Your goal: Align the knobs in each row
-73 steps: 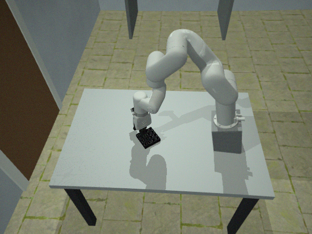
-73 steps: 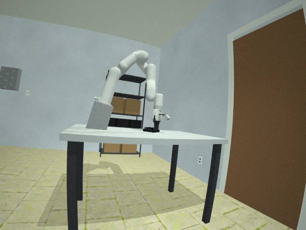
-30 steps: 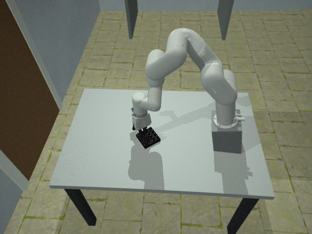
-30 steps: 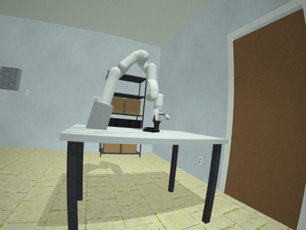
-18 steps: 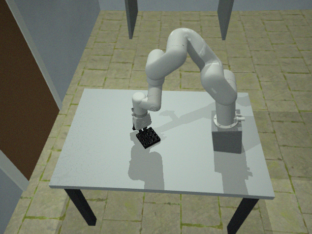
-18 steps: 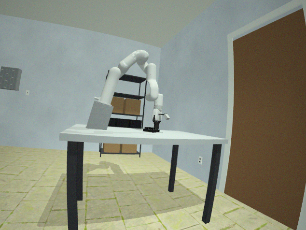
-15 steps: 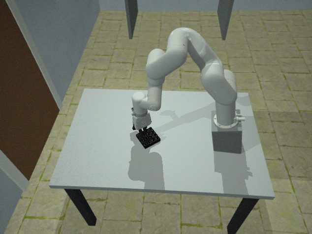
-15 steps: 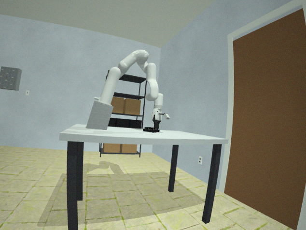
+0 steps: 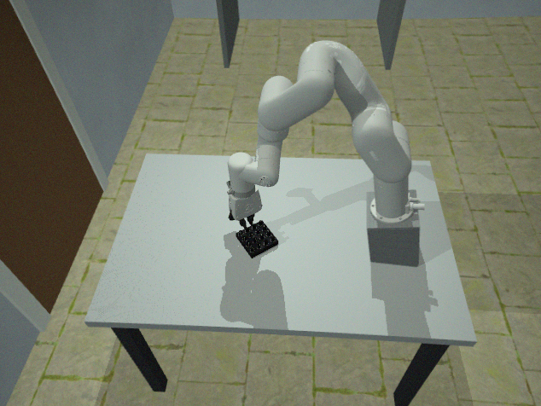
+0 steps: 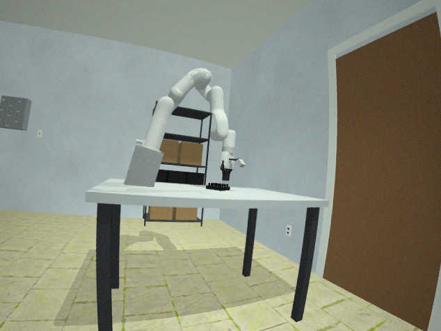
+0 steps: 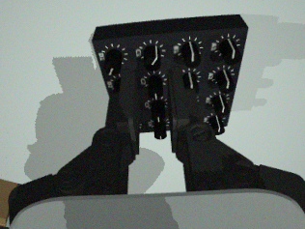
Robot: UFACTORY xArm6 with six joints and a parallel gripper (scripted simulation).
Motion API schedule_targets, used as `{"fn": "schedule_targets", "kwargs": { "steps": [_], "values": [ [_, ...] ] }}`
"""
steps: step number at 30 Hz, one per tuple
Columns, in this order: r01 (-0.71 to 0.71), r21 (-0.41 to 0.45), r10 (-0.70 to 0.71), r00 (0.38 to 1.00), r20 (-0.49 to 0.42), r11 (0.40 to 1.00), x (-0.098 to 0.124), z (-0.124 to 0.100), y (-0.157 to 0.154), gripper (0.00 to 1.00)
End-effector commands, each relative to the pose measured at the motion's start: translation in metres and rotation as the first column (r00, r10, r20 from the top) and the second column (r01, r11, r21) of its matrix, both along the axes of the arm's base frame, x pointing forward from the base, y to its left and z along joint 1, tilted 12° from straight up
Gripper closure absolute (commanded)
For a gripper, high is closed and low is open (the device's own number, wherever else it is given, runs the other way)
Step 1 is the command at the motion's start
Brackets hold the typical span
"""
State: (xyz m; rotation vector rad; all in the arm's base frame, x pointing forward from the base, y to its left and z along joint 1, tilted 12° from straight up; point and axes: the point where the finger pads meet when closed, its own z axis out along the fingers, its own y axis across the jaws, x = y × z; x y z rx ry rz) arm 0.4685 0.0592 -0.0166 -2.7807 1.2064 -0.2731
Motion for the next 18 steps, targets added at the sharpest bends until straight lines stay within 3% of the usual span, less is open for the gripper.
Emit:
{"fn": "schedule_targets", "kwargs": {
  "steps": [1, 18],
  "values": [
    [0.000, 0.001, 0.000, 1.000, 0.003, 1.000, -0.0002, 0.0065, 0.0000, 0.81],
    [-0.054, -0.011, 0.054, 0.999, 0.004, 0.999, -0.0003, 0.0072, 0.0000, 0.81]
  ]
}}
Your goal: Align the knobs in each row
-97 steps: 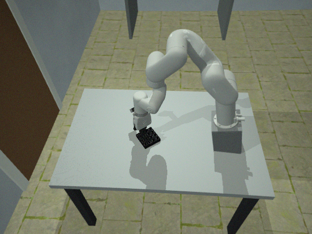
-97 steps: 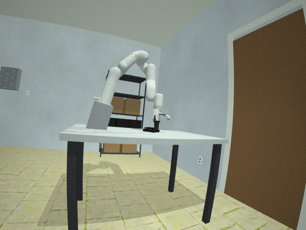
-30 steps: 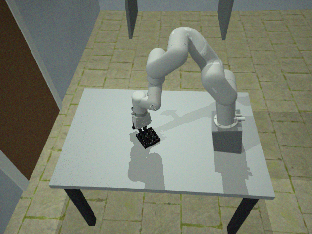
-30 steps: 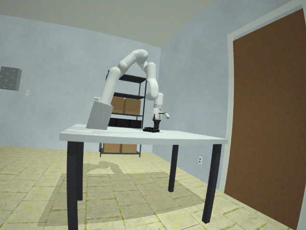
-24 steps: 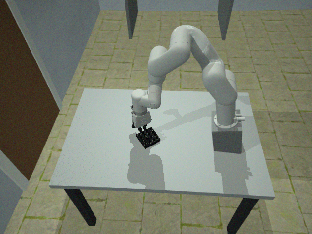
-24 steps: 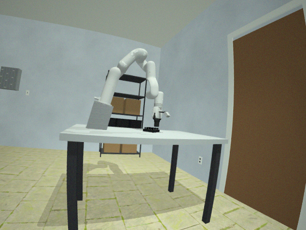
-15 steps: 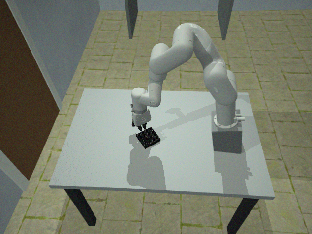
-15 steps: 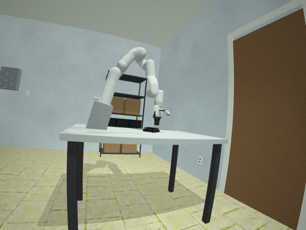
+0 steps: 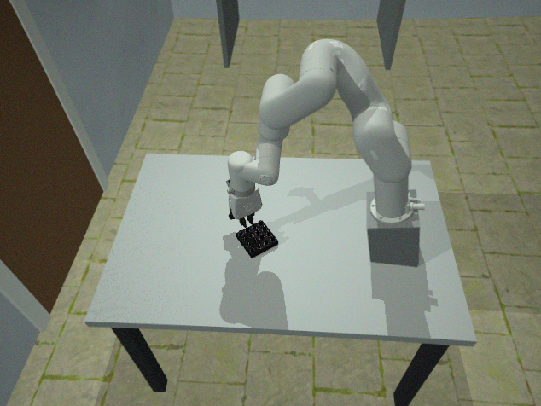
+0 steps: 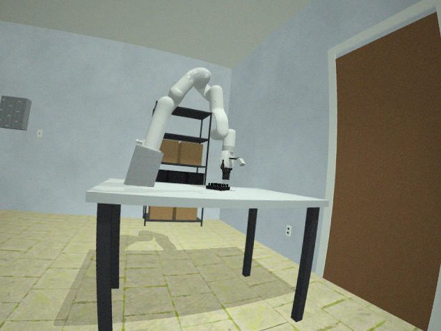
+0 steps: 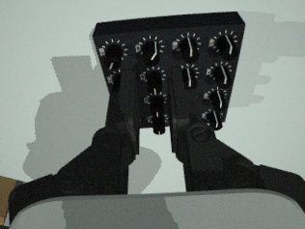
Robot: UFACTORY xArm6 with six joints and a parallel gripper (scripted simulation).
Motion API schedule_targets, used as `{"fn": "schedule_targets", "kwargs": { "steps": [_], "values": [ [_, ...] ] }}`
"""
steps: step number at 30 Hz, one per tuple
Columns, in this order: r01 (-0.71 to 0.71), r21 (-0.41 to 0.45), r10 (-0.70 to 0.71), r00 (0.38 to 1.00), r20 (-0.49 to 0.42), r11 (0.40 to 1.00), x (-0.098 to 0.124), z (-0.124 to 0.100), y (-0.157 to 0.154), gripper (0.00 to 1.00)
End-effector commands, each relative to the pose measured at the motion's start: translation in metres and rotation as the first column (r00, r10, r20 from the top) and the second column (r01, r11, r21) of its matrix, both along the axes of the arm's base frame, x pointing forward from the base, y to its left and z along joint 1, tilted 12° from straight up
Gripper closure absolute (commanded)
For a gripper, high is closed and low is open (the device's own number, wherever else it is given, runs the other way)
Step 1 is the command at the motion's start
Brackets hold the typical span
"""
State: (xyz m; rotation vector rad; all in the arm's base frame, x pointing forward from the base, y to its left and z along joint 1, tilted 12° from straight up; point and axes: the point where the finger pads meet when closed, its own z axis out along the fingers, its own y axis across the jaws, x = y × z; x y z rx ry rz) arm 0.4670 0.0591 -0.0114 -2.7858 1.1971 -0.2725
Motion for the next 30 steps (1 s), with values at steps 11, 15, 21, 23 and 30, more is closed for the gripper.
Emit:
{"fn": "schedule_targets", "kwargs": {
  "steps": [11, 15, 21, 23, 30],
  "values": [
    [-0.315, -0.067, 0.315, 0.949, -0.001, 0.947, 0.0006, 0.0053, 0.0003, 0.81],
    [-0.399, -0.085, 0.400, 0.917, -0.006, 0.913, 0.0004, 0.0064, 0.0003, 0.81],
    [-0.517, -0.111, 0.518, 0.855, -0.017, 0.849, 0.0000, 0.0080, 0.0003, 0.81],
    [-0.536, -0.115, 0.537, 0.843, -0.019, 0.837, 0.0000, 0.0083, 0.0003, 0.81],
    [-0.666, -0.145, 0.669, 0.743, -0.037, 0.732, -0.0004, 0.0103, 0.0004, 0.81]
  ]
}}
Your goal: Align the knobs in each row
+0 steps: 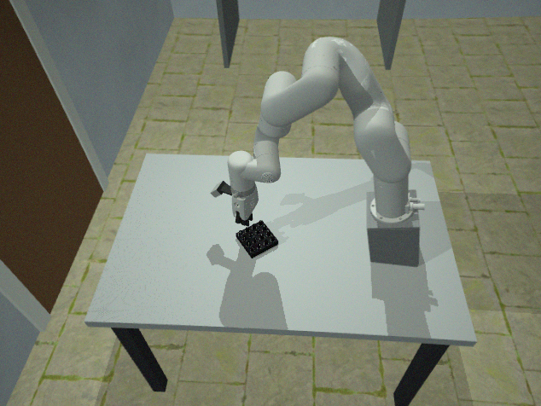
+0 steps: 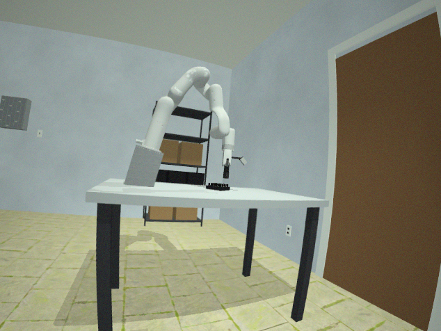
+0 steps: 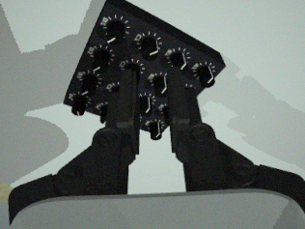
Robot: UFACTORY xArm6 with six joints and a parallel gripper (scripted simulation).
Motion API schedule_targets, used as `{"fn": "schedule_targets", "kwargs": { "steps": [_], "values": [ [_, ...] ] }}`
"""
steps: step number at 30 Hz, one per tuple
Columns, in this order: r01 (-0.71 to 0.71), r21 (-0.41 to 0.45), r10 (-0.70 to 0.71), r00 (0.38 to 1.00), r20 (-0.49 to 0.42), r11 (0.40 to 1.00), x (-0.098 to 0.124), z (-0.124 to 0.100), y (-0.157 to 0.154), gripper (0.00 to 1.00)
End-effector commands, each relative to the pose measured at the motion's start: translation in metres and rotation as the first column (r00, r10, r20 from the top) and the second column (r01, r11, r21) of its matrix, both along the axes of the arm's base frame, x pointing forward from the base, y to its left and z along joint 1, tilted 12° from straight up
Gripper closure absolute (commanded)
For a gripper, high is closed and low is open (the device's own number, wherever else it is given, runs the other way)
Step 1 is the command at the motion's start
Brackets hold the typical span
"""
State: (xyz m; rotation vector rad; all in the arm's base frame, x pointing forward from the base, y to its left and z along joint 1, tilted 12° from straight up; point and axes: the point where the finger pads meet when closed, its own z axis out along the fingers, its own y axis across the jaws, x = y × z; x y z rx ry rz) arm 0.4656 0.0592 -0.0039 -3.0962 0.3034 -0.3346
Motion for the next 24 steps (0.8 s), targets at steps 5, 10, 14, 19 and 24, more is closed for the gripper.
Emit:
{"fn": "schedule_targets", "kwargs": {
  "steps": [5, 10, 14, 19, 24],
  "values": [
    [-0.241, -0.023, 0.241, 0.970, -0.009, 0.970, 0.0007, 0.0041, 0.0002, 0.81],
    [-0.324, -0.041, 0.324, 0.946, -0.013, 0.945, 0.0005, 0.0052, 0.0002, 0.81],
    [-0.418, -0.062, 0.417, 0.909, -0.019, 0.907, 0.0002, 0.0064, 0.0002, 0.81],
    [-0.511, -0.082, 0.511, 0.859, -0.027, 0.856, -0.0001, 0.0076, 0.0003, 0.81],
    [-0.600, -0.102, 0.599, 0.800, -0.038, 0.794, -0.0004, 0.0089, 0.0003, 0.81]
  ]
}}
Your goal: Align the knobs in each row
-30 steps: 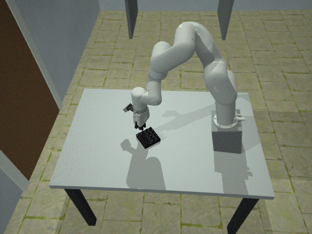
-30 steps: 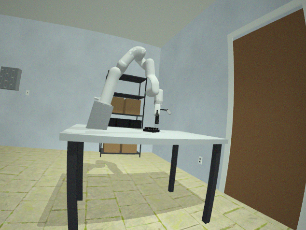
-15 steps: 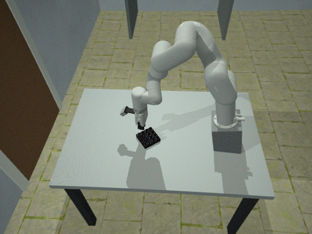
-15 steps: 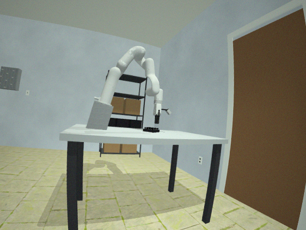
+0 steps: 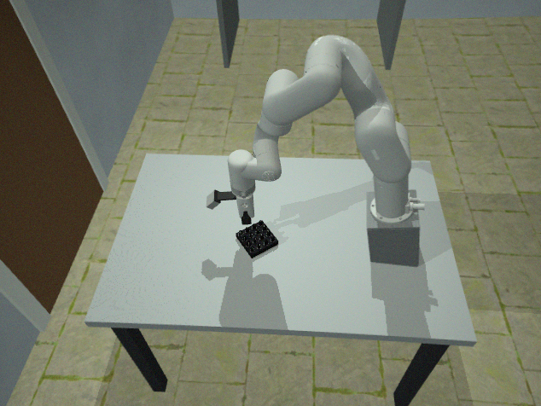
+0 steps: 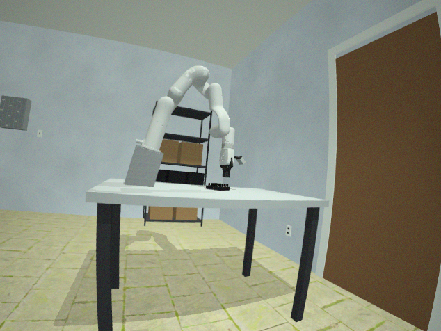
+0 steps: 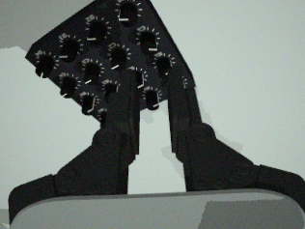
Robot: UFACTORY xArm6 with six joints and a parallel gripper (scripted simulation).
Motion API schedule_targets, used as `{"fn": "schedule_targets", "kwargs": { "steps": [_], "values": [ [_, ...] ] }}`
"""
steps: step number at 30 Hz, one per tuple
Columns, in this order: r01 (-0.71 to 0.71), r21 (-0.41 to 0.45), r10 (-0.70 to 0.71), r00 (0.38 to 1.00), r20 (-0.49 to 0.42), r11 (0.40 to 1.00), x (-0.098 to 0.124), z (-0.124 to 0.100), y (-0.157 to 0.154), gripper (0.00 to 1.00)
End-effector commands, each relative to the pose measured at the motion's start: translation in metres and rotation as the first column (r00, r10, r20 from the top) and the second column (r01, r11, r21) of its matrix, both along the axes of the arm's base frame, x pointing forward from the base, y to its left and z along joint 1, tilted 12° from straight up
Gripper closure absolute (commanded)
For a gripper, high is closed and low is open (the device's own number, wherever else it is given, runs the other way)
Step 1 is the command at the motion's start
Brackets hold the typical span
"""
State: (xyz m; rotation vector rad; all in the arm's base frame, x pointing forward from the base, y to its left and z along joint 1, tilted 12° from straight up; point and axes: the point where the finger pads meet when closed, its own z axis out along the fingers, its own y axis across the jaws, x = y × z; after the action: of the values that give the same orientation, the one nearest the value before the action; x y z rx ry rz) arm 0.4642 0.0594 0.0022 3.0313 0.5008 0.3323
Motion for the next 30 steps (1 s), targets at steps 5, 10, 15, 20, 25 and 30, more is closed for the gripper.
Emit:
{"fn": "schedule_targets", "kwargs": {
  "steps": [5, 10, 15, 20, 25, 30],
  "values": [
    [-0.236, -0.015, 0.235, 0.972, -0.015, 0.972, 0.0006, 0.0040, 0.0002, 0.81],
    [-0.332, -0.036, 0.331, 0.943, -0.020, 0.943, 0.0004, 0.0052, 0.0002, 0.81],
    [-0.430, -0.057, 0.430, 0.903, -0.026, 0.901, 0.0000, 0.0065, 0.0002, 0.81],
    [-0.479, -0.068, 0.478, 0.878, -0.031, 0.875, -0.0001, 0.0071, 0.0002, 0.81],
    [-0.483, -0.069, 0.482, 0.876, -0.031, 0.873, -0.0001, 0.0072, 0.0002, 0.81],
    [-0.483, -0.069, 0.482, 0.876, -0.031, 0.873, -0.0001, 0.0072, 0.0002, 0.81]
  ]
}}
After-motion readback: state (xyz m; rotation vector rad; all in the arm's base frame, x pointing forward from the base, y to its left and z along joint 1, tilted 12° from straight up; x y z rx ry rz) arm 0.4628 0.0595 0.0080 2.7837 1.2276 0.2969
